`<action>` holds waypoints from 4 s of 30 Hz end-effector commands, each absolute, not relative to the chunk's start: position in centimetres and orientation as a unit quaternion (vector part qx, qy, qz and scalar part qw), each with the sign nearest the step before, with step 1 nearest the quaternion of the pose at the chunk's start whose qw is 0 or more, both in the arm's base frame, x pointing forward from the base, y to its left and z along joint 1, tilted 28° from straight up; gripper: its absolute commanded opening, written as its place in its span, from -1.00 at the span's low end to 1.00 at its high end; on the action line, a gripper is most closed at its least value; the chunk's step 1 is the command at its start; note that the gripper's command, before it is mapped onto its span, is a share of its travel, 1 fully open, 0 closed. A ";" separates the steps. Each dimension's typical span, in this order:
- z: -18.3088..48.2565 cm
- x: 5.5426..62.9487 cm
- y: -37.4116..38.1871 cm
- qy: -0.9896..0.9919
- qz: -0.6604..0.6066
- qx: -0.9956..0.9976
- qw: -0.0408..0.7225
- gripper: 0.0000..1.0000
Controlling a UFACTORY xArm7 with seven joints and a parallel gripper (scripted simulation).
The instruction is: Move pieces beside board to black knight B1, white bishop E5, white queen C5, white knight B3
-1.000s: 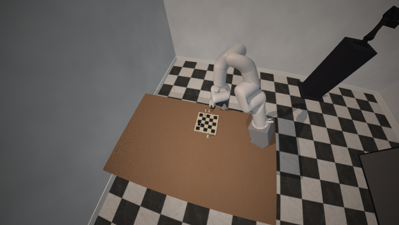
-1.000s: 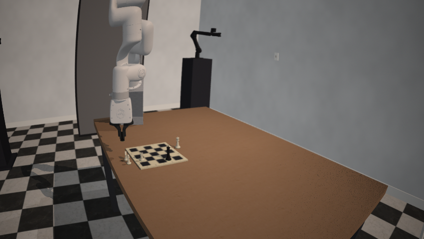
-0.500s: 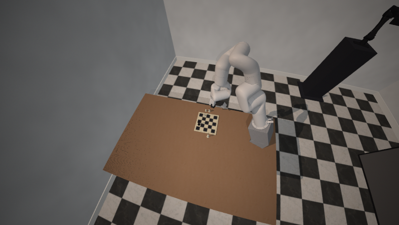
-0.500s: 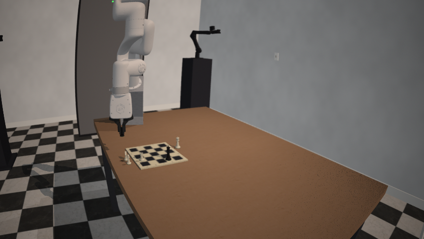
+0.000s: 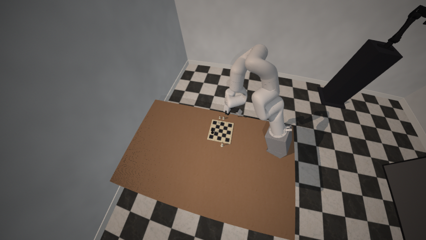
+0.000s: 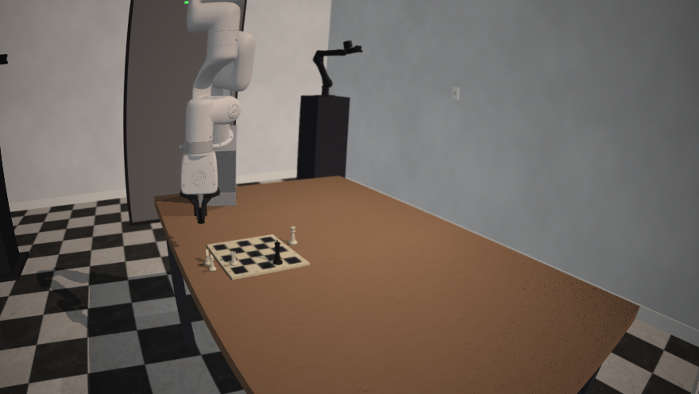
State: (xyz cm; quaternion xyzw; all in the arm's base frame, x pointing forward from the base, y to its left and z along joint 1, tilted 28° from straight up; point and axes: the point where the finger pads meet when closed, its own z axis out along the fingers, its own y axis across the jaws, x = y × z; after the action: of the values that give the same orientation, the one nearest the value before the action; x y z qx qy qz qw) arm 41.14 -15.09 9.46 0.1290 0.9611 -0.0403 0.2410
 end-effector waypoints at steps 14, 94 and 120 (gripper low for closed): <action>12.1 47.2 -12.0 0.948 -0.064 0.080 0.300 -1.00; 1.6 51.9 5.5 0.969 -0.078 -0.024 0.232 -1.00; 1.6 51.9 5.5 0.969 -0.078 -0.024 0.232 -1.00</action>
State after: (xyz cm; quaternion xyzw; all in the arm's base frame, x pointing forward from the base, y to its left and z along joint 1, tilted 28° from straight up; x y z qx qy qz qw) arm 51.78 5.44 1.45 -0.0234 0.9694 -0.0788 0.2312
